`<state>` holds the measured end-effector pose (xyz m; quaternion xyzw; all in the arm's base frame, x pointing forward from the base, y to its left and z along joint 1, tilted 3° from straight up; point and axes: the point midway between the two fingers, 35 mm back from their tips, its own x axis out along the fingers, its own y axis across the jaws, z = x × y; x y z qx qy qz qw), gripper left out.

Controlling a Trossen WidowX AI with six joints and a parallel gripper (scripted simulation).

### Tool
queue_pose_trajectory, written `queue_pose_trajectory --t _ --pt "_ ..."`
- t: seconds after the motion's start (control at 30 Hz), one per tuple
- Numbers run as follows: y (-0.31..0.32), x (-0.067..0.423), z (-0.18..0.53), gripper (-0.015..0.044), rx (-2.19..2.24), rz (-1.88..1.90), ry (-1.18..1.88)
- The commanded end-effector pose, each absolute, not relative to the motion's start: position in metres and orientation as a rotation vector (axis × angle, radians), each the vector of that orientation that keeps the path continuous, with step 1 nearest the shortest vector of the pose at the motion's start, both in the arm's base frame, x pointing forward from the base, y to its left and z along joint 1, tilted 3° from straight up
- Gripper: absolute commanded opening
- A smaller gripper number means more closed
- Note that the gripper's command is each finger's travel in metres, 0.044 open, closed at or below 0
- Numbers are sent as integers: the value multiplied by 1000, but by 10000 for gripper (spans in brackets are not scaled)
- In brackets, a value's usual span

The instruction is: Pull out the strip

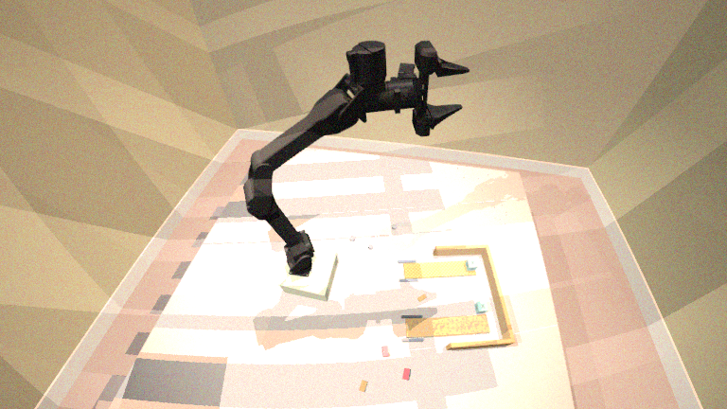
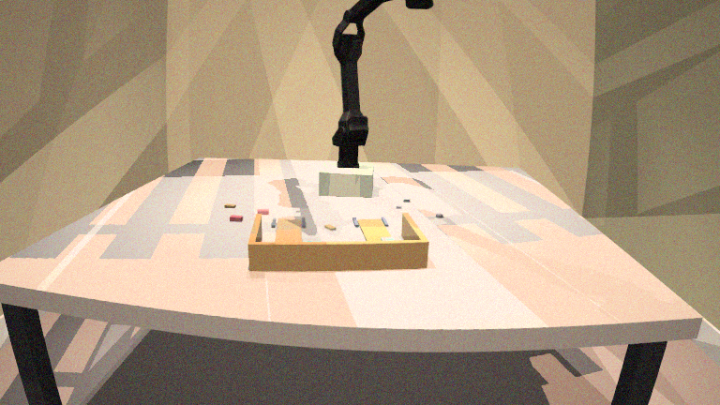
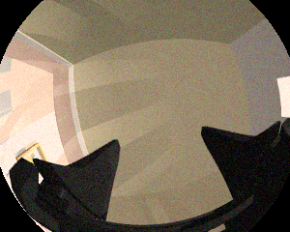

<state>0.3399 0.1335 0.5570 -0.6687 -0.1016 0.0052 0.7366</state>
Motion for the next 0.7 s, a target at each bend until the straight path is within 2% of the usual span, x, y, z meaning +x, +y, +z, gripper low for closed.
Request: queue_pose_trajectory --t 0.0,0.37,0.67 --pt "133 341 555 400 -1461 14 -219" --pt "66 364 414 400 -938 103 90" --pt "4 343 275 400 -408 45 368"
